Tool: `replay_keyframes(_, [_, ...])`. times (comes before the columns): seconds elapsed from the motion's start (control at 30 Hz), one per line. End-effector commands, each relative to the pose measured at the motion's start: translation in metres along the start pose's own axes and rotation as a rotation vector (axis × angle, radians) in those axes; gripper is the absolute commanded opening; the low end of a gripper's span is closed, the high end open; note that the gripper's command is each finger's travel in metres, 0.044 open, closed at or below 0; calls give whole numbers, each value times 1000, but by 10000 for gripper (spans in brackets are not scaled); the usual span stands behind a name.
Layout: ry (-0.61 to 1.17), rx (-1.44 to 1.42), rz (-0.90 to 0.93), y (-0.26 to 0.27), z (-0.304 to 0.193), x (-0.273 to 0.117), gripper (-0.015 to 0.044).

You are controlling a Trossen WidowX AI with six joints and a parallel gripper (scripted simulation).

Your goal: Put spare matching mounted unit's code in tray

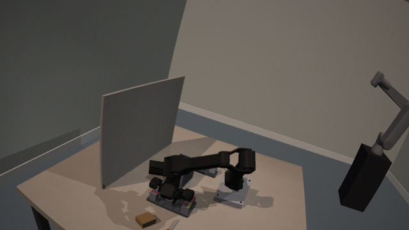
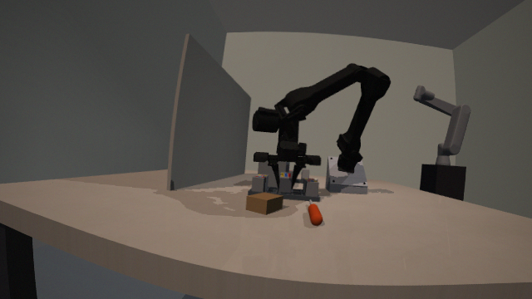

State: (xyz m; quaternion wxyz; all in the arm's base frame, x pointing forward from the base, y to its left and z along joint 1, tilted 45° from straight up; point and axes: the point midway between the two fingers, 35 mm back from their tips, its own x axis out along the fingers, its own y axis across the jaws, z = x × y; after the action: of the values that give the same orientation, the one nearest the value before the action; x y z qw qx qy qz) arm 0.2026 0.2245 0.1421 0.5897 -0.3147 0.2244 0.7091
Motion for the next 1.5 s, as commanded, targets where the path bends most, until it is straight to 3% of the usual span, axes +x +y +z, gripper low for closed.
replay_keyframes(0.0, [-4, -13, -15, -5, 2, -25, 0])
replay_keyframes(0.27, [-5, -7, -15, -1, 2, -70, 0])
replay_keyframes(0.7, [0, 4, -9, 0, 0, -69, 0])
replay_keyframes(1.23, [0, -13, -21, -6, -5, -140, 0])
replay_keyframes(1.47, [2, -11, -22, -9, -8, -143, 0])
